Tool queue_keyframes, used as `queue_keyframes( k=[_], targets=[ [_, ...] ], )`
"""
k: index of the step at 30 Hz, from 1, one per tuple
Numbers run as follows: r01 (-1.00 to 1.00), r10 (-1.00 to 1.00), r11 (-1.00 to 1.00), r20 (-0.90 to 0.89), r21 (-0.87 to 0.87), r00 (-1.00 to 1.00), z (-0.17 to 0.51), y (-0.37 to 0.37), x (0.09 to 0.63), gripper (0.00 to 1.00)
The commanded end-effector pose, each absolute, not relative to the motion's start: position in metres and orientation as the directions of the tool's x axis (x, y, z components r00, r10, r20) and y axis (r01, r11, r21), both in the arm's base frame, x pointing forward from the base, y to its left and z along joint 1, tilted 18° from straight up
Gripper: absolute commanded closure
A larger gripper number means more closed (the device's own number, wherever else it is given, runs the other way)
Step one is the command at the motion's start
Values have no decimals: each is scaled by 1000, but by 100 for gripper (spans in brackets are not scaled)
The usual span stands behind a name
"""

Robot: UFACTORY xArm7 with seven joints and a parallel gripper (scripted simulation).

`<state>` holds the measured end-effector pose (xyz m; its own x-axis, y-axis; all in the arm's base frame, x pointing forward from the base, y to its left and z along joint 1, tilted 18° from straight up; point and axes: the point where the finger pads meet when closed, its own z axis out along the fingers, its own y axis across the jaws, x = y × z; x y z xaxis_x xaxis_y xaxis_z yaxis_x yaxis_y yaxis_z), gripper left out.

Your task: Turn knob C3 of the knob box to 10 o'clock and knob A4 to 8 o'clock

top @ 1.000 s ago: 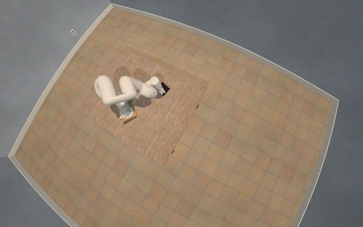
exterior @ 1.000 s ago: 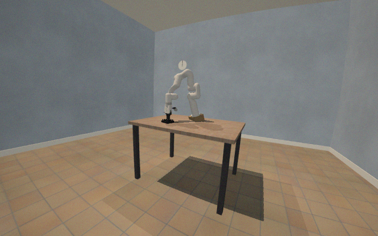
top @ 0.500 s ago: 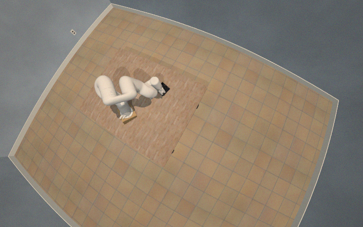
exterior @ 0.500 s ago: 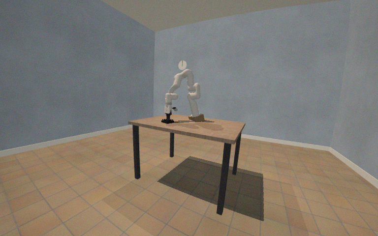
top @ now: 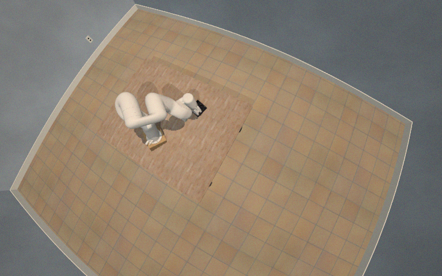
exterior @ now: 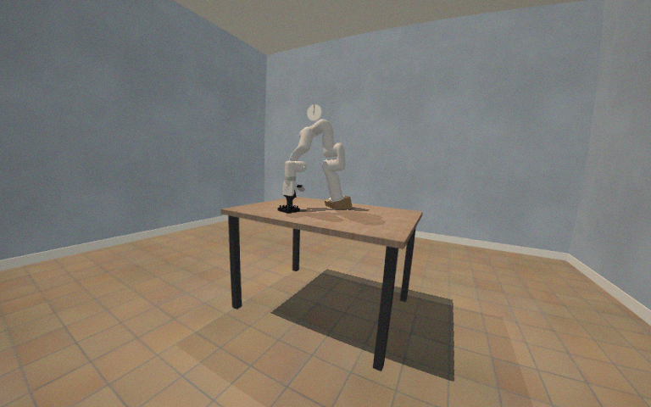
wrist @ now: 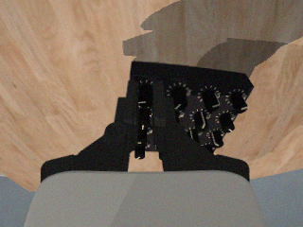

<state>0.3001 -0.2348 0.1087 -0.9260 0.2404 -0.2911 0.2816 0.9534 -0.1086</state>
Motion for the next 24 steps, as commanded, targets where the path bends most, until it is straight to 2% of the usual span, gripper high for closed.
queue_keyframes(
  k=[1,12,24],
  targets=[
    [224,181,966,-286,-126,-941,110,-235,301,92],
    [61,14,983,-261,-173,-965,110,-235,301,92],
    [-219,-269,946,-200,-240,-942,110,-235,301,92]
  ],
)
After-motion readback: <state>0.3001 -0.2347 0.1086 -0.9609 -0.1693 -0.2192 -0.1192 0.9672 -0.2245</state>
